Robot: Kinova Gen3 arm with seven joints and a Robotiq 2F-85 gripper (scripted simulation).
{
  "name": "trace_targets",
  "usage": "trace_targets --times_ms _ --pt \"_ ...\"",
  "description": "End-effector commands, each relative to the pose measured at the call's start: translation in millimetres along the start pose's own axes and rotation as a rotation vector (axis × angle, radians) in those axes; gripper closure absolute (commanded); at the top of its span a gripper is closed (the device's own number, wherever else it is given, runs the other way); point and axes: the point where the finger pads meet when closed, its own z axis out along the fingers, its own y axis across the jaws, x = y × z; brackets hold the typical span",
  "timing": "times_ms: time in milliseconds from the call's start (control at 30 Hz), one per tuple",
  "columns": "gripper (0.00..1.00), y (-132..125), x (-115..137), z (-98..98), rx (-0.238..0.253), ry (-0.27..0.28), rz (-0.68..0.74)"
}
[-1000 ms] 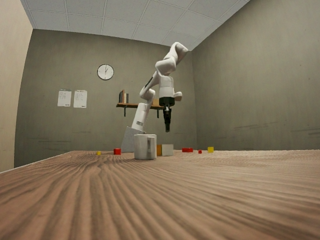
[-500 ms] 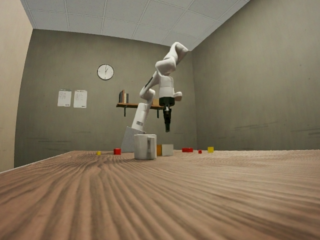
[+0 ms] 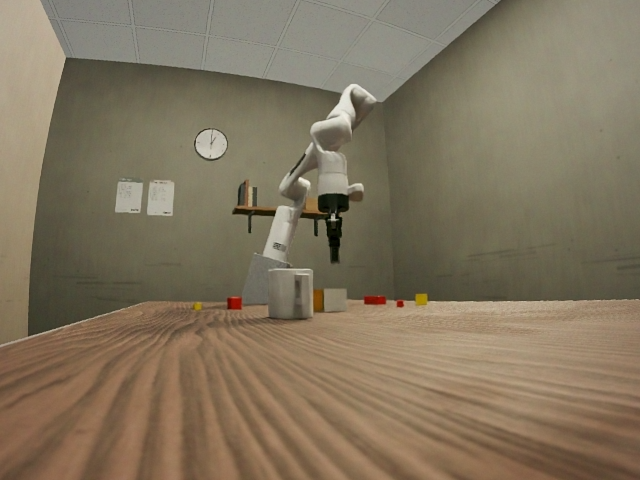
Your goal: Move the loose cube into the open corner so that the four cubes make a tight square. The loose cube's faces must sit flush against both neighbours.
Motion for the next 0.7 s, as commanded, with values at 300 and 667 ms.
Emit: trace_targets --times_ms 300,667 --pt "0.9 1.5 0.2 -1.0 0.004 0.0 0.102" --pt "0.9 4.1 -0.9 -0.6 0.005 0.0 0.252"
